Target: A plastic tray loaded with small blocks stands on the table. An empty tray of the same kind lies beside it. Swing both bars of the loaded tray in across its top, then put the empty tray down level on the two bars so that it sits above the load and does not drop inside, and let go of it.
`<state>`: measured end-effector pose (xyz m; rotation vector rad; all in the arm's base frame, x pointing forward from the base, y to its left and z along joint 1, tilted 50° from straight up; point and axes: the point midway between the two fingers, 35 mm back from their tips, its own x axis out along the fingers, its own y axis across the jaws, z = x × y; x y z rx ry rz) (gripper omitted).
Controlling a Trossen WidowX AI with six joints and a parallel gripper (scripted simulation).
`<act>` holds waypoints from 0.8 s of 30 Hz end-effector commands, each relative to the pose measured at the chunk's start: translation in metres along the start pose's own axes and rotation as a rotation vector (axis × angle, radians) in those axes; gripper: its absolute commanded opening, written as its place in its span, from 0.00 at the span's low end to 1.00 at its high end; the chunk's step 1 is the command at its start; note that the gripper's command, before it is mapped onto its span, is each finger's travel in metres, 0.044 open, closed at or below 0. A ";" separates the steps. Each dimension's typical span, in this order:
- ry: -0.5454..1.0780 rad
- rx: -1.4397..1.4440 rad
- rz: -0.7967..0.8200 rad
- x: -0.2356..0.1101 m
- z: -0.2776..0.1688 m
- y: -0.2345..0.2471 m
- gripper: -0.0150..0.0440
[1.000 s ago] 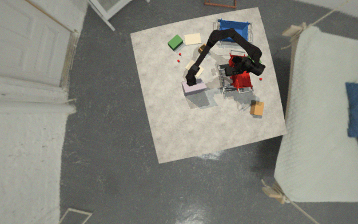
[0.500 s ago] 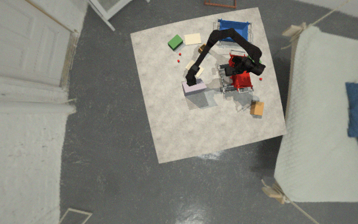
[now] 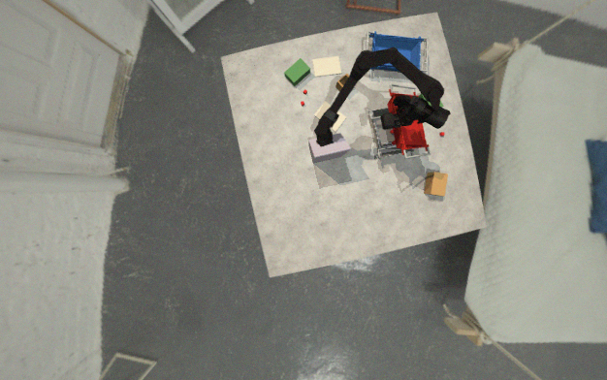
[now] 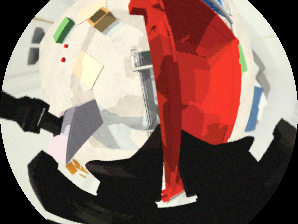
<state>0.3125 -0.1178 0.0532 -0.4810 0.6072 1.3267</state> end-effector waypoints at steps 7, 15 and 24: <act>-0.003 0.001 -0.020 0.002 -0.001 -0.001 0.25; -0.003 0.001 -0.020 0.016 -0.001 -0.002 0.25; -0.003 0.001 -0.020 0.032 -0.001 -0.002 0.25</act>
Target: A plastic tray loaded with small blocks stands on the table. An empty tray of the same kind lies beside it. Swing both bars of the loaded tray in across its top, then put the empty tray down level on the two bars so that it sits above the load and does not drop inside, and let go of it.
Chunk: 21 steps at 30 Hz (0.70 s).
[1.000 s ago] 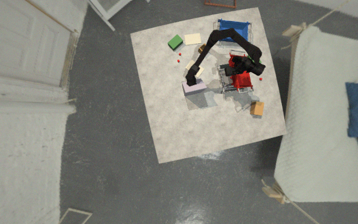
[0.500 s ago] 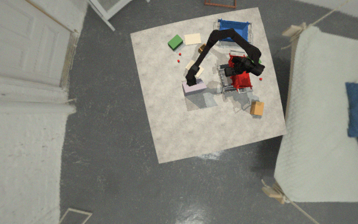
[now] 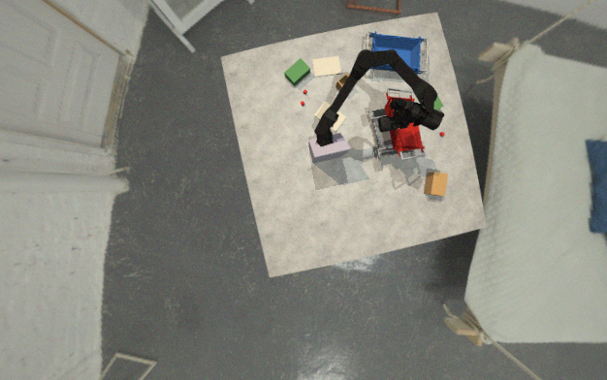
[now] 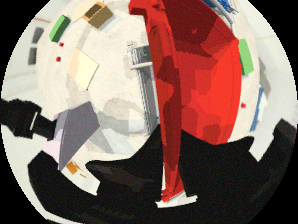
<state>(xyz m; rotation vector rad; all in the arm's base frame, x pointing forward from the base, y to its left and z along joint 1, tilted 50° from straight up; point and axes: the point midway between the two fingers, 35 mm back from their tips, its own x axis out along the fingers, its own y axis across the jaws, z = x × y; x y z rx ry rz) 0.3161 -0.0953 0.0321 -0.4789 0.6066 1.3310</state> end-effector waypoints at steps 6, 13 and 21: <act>-0.002 0.001 -0.024 0.011 0.000 -0.001 0.25; -0.003 0.001 -0.024 0.018 0.000 0.001 0.25; -0.004 0.001 -0.024 0.023 0.000 0.006 0.25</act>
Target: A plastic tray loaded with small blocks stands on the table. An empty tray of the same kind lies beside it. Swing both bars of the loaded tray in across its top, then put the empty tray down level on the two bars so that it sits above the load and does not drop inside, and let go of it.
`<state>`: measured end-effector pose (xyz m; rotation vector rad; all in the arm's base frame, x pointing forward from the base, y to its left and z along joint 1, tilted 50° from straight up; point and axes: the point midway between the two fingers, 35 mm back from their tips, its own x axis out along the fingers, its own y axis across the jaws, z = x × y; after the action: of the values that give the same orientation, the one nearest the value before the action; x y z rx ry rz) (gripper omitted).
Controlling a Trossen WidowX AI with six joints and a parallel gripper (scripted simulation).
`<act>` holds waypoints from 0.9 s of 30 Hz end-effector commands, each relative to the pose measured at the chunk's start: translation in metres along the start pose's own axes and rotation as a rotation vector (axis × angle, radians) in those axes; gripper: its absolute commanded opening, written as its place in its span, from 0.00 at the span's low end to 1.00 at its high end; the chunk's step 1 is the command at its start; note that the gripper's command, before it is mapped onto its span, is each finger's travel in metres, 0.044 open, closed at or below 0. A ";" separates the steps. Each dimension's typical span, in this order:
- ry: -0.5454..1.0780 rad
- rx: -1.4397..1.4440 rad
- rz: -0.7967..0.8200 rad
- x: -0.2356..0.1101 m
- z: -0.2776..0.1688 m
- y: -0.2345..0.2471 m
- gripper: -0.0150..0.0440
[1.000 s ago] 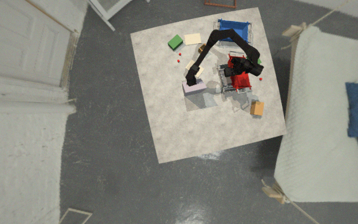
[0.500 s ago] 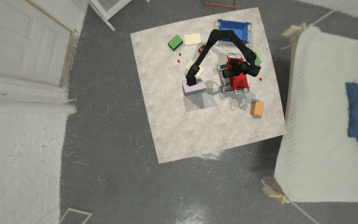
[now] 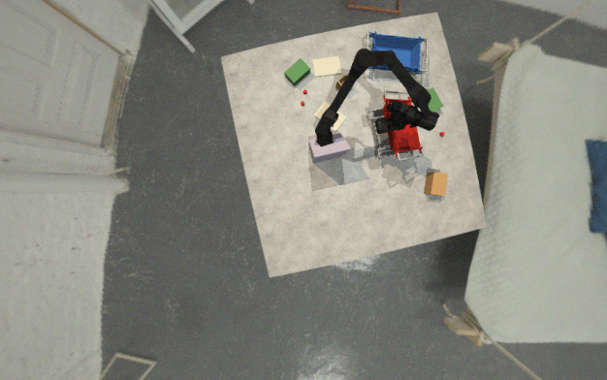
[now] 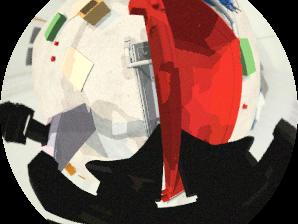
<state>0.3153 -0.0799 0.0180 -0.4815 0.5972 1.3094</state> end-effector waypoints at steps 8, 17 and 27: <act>-0.001 0.000 -0.001 0.008 0.001 0.008 0.25; -0.001 0.000 -0.001 0.011 0.001 0.010 0.25; -0.001 0.000 -0.001 0.016 0.001 0.013 0.25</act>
<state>0.3080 -0.0696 0.0104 -0.4853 0.5915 1.2965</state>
